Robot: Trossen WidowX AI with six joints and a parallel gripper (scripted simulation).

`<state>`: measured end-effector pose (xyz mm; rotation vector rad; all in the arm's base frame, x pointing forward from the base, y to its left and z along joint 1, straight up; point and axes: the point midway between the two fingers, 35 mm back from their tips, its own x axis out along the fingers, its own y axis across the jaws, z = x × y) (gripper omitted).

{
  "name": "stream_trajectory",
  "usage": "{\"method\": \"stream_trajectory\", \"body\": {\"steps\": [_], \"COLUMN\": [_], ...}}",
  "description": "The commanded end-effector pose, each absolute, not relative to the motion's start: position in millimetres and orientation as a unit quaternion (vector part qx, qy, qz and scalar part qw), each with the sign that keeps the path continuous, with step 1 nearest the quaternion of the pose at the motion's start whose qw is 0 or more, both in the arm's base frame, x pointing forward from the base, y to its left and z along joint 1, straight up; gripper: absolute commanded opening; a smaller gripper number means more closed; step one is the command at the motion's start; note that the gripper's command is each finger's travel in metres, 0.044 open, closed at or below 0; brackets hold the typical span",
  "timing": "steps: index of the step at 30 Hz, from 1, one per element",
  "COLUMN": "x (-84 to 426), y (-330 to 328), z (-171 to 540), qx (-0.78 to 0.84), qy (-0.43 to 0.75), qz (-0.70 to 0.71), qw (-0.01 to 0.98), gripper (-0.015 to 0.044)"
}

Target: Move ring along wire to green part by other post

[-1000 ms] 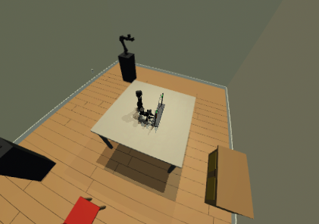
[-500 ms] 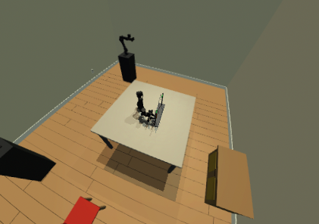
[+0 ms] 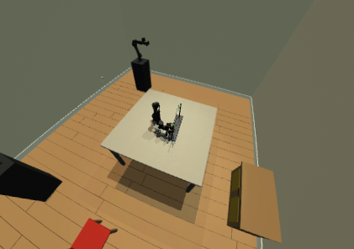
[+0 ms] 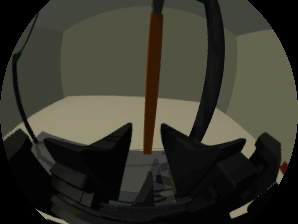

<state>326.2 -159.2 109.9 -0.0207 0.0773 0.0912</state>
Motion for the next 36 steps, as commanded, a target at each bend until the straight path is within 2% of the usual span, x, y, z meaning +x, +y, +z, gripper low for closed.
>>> {"method": "stream_trajectory", "body": {"steps": [1, 32, 36], "x": [334.9, 338.9, 338.1], "y": [-159.4, -158.4, -157.2], "z": [109.9, 109.5, 108.9], "qx": [-0.009, -0.009, -0.010], "qy": [0.037, 0.036, 0.037], "qz": [0.044, 0.044, 0.047], "qw": [0.998, 0.998, 0.998], "gripper": [0.0160, 0.0160, 0.0055]}}
